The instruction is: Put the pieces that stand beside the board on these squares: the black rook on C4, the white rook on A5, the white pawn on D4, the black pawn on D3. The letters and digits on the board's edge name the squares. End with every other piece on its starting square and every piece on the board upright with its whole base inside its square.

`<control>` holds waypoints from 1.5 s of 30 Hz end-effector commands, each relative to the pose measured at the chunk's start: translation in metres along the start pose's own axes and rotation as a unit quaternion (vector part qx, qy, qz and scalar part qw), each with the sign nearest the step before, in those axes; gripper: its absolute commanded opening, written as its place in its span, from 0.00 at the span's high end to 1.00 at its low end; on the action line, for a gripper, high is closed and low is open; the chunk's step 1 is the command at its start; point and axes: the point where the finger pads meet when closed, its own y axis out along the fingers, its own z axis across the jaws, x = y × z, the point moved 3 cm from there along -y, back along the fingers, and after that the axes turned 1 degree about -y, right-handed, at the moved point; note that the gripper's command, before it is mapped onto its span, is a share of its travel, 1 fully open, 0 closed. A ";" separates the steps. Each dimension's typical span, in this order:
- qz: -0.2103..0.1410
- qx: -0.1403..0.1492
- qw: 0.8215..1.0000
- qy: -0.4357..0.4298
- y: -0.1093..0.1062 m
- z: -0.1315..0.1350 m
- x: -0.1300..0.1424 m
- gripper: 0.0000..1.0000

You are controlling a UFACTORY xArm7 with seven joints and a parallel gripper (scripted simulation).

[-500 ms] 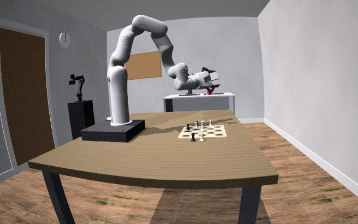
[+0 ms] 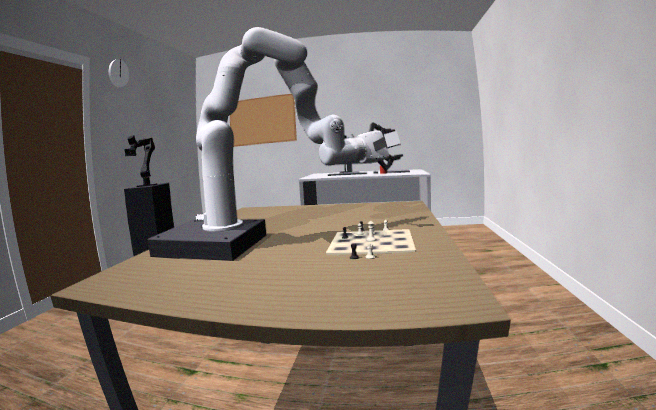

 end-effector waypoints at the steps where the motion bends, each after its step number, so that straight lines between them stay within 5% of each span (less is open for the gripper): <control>1: 0.001 -0.002 1.000 0.000 0.001 -0.002 -0.001 0.00; 10: -0.014 -0.015 1.000 -0.012 0.010 -0.004 0.001 0.00; 20: -0.090 -0.087 0.990 -0.068 0.050 -0.014 0.013 0.00; 43: -0.104 -0.102 0.986 -0.077 0.056 -0.015 0.015 0.00; 45: -0.135 -0.135 0.977 -0.096 0.068 -0.017 0.019 0.00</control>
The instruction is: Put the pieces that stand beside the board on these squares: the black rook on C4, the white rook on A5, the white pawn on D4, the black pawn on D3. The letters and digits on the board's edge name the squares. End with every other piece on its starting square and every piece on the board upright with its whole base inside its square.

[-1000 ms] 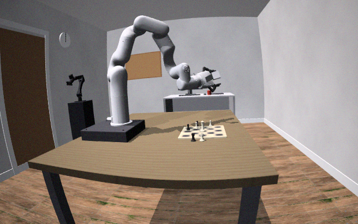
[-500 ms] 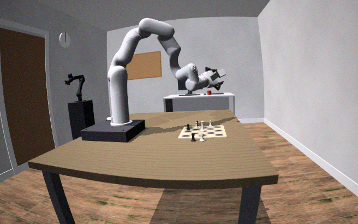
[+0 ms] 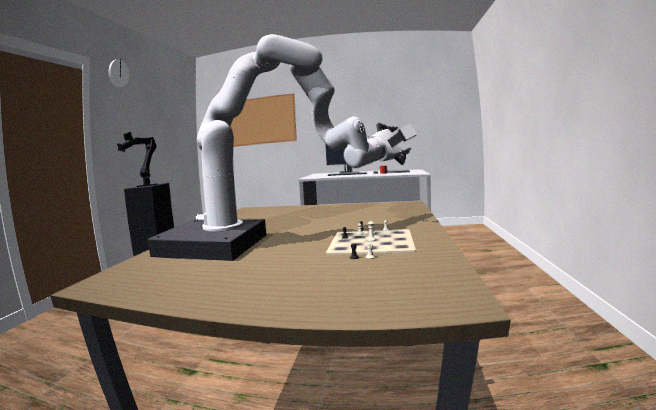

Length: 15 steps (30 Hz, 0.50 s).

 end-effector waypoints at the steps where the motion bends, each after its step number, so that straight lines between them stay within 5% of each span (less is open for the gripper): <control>1: -0.028 -0.034 0.999 -0.020 0.013 -0.001 -0.001 0.00; 12: -0.028 -0.034 0.999 -0.020 0.013 -0.001 -0.001 0.00; 15: -0.059 -0.073 0.995 -0.041 0.024 -0.001 -0.001 0.00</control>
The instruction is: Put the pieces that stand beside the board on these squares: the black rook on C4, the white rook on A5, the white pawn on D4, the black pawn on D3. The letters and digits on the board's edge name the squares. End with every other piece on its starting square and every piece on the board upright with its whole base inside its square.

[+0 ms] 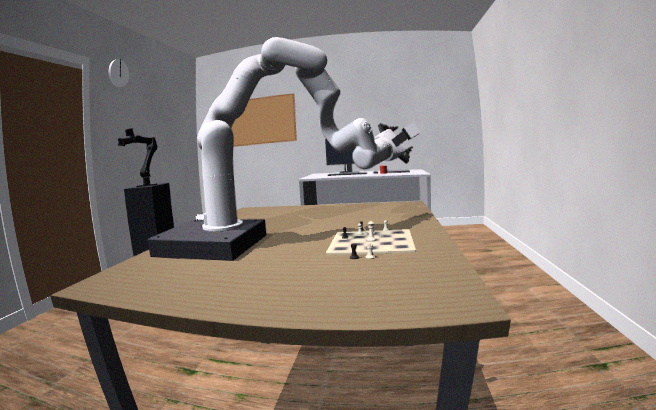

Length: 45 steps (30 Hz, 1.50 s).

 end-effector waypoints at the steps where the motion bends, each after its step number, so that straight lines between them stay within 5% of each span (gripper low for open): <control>1: -0.025 -0.034 0.999 -0.019 0.010 0.000 -0.003 0.00; 11: -0.025 -0.034 0.999 -0.019 0.010 0.000 -0.003 0.00; 13: -0.056 -0.077 0.995 -0.041 0.017 0.002 -0.005 0.00; 28: -0.056 -0.077 0.995 -0.041 0.017 0.002 -0.005 0.00; 30: -0.084 -0.125 0.986 -0.065 0.019 0.005 -0.010 0.00; 45: -0.084 -0.125 0.986 -0.065 0.019 0.005 -0.010 0.00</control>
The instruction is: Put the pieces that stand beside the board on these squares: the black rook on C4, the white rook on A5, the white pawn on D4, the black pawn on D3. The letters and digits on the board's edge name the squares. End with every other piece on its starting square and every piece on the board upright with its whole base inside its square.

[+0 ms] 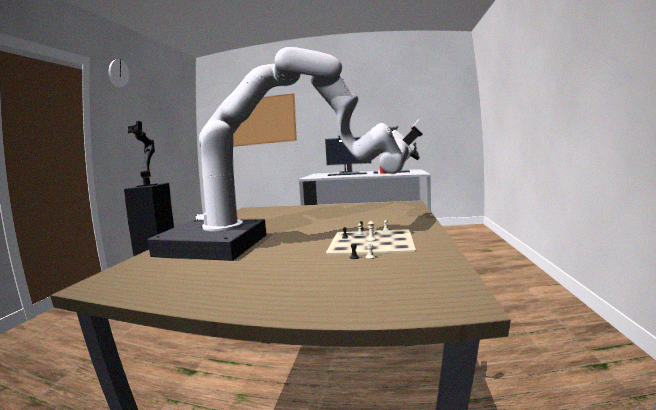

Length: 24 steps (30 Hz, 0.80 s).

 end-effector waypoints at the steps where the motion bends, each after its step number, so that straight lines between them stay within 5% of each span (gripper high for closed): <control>1: -0.013 -0.026 0.999 -0.015 -0.001 0.000 -0.006 0.00; 2: -0.025 -0.051 0.998 -0.030 -0.006 0.002 -0.010 0.00; 17: -0.025 -0.051 0.998 -0.030 -0.006 0.002 -0.010 0.00; 19: -0.047 -0.100 0.992 -0.062 -0.021 0.005 -0.021 0.00; 24: -0.047 -0.100 0.992 -0.062 -0.021 0.005 -0.021 0.00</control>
